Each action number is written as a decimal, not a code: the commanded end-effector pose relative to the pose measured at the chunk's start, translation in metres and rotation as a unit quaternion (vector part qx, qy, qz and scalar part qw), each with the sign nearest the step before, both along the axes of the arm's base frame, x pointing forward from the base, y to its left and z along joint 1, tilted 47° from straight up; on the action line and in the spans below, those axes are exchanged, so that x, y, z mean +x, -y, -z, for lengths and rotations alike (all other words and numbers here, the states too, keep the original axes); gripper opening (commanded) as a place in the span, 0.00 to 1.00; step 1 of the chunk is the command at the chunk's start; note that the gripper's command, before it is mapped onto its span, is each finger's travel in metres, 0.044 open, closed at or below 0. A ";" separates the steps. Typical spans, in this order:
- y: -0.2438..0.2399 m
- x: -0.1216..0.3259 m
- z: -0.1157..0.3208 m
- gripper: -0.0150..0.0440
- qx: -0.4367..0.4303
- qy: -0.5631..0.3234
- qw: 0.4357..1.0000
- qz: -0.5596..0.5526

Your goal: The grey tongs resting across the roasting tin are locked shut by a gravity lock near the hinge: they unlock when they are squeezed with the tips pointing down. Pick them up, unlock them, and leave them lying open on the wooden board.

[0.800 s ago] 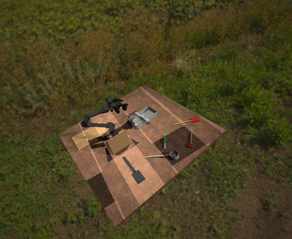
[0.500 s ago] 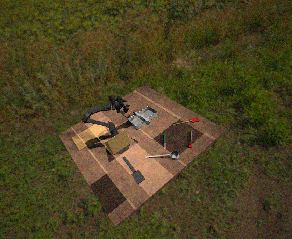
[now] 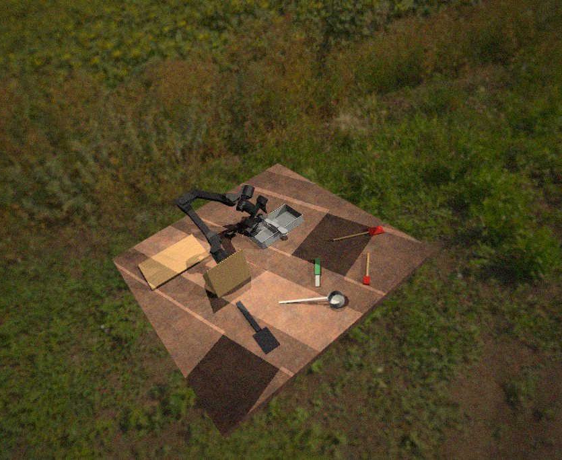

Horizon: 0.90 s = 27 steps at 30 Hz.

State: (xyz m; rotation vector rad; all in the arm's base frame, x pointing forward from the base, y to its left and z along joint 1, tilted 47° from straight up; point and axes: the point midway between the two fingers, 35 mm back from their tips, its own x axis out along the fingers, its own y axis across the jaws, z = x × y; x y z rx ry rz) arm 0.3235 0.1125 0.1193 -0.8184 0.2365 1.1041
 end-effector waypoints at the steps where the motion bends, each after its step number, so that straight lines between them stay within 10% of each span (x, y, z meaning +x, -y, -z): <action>1: -0.004 0.002 0.005 0.69 0.017 -0.035 0.999 0.007; 27: -0.018 0.013 0.022 0.69 0.016 -0.035 0.999 0.006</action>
